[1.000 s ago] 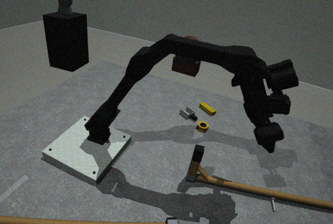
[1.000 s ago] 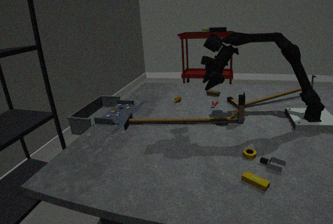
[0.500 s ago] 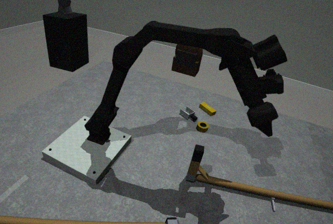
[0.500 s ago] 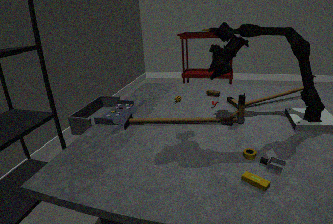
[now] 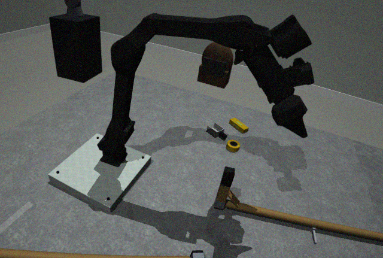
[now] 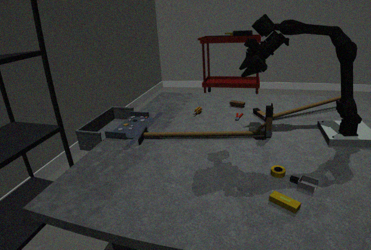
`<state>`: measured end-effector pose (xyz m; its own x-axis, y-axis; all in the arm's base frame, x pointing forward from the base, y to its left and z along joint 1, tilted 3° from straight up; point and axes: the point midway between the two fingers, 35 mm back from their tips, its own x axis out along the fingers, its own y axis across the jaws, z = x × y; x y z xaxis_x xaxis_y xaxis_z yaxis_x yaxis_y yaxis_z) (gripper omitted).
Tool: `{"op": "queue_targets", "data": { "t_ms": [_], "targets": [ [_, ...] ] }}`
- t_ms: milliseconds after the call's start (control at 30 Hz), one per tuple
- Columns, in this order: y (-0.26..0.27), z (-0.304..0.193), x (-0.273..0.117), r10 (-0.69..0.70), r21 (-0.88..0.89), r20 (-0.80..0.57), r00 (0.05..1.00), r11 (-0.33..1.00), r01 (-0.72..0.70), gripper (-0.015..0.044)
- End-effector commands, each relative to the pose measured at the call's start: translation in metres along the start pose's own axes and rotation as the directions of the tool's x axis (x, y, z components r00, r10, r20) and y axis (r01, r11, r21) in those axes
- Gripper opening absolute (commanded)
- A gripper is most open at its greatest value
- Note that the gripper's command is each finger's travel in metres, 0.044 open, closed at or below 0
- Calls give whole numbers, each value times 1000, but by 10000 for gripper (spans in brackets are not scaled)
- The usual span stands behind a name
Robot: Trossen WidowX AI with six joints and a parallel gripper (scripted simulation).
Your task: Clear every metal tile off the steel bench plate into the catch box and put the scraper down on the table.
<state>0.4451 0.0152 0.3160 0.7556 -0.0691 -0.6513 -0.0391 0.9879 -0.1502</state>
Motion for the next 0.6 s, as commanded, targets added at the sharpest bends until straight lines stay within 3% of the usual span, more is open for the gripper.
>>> {"op": "queue_targets", "data": {
  "t_ms": [0, 567],
  "targets": [
    [-2, -2, -12, -12, 11, 22, 1000, 1000, 12, 440],
    [-7, -5, -67, -45, 46, 152, 987, 998, 39, 440]
  ]
}}
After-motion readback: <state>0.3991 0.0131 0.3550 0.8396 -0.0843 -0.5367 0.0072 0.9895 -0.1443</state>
